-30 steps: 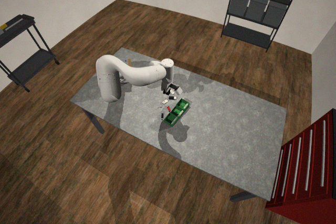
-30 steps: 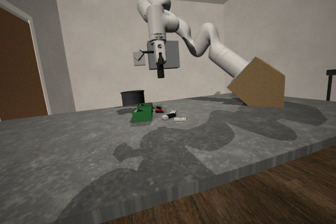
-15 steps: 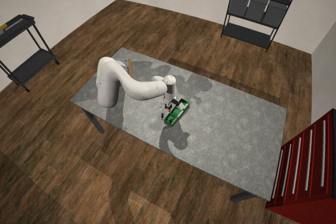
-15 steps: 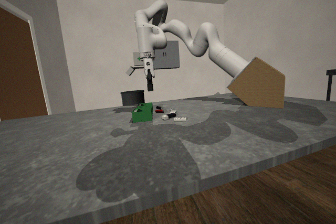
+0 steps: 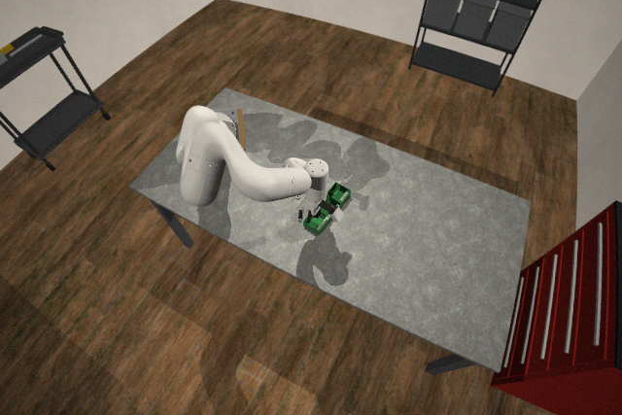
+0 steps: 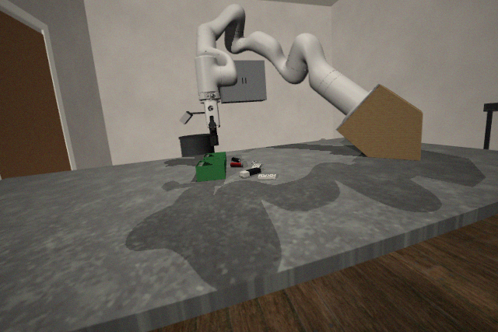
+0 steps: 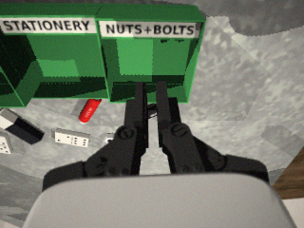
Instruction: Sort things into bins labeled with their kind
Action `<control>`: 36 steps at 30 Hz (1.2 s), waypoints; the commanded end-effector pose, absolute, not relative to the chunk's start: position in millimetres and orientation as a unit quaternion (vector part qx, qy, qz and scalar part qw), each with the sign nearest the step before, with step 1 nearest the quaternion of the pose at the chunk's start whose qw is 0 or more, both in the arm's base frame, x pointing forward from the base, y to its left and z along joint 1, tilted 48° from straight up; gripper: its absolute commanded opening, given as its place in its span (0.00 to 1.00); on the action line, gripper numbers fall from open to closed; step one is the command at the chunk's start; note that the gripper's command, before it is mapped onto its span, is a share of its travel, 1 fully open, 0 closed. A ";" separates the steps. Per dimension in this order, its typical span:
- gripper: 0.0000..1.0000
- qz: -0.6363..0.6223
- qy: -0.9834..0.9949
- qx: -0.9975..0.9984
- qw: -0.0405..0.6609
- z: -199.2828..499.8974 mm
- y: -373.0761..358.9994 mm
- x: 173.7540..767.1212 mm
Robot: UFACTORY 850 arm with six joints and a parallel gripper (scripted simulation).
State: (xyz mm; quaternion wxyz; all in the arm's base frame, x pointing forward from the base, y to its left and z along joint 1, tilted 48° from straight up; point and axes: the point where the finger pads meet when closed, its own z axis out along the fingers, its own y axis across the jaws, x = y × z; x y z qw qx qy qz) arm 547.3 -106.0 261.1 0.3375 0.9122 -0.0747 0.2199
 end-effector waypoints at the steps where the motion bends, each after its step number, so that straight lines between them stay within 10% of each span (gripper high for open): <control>1: 0.07 0.220 -0.075 0.912 0.337 258.2 -109.6 549.9; 36: 0.07 0.220 -0.075 0.912 0.337 221.6 -144.7 568.8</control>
